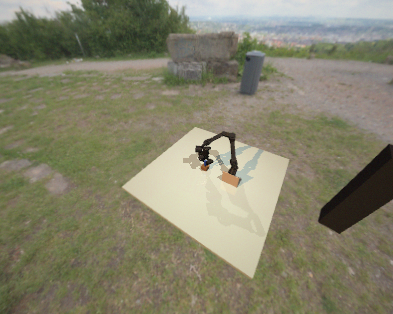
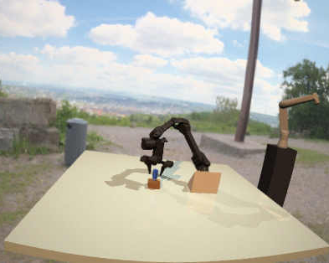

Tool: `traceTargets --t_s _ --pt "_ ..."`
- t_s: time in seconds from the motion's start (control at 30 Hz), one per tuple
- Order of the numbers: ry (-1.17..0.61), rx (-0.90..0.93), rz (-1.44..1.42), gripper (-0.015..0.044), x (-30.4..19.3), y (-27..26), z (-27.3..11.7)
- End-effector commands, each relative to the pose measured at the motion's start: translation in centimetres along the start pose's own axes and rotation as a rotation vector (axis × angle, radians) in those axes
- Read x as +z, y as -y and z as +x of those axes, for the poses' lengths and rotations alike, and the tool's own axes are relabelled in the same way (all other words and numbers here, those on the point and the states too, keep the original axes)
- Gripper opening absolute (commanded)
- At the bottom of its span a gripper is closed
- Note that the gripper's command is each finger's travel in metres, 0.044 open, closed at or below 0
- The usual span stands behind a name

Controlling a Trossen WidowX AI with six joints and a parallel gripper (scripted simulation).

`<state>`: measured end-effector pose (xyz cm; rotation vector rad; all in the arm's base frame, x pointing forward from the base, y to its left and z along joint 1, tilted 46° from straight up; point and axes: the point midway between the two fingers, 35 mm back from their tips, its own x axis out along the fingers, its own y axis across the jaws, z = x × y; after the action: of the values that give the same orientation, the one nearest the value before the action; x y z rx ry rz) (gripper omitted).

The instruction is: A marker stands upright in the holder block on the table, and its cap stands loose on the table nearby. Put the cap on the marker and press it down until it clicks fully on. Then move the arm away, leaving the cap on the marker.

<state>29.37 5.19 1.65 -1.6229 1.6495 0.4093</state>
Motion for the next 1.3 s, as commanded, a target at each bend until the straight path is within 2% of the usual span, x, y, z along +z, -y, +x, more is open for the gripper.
traceTargets --t_s 0.0,0.03,0.17,0.33,0.5,0.6,0.93,1.07,1.27 --pt "0.0 0.0 0.0 0.042 0.0 0.0 0.0" --pt "0.0 0.0 0.0 0.044 0.0 0.0 0.0" --pt "0.001 0.0 0.0 0.044 0.1 0.1 -0.9" --pt "0.002 0.002 -0.001 0.044 0.1 0.0 -7.3" --pt "0.002 0.002 -0.001 0.044 0.1 0.0 -7.5" --pt "0.002 0.002 0.142 0.0361 0.1 0.0 -7.4" --pt "-0.001 -0.001 1.107 0.0099 0.1 -0.1 -6.5" --pt "-0.001 -0.001 1.17 0.0 0.1 -0.1 -6.5" --pt "-0.001 -0.001 1.17 0.0 0.1 -0.1 -6.5"
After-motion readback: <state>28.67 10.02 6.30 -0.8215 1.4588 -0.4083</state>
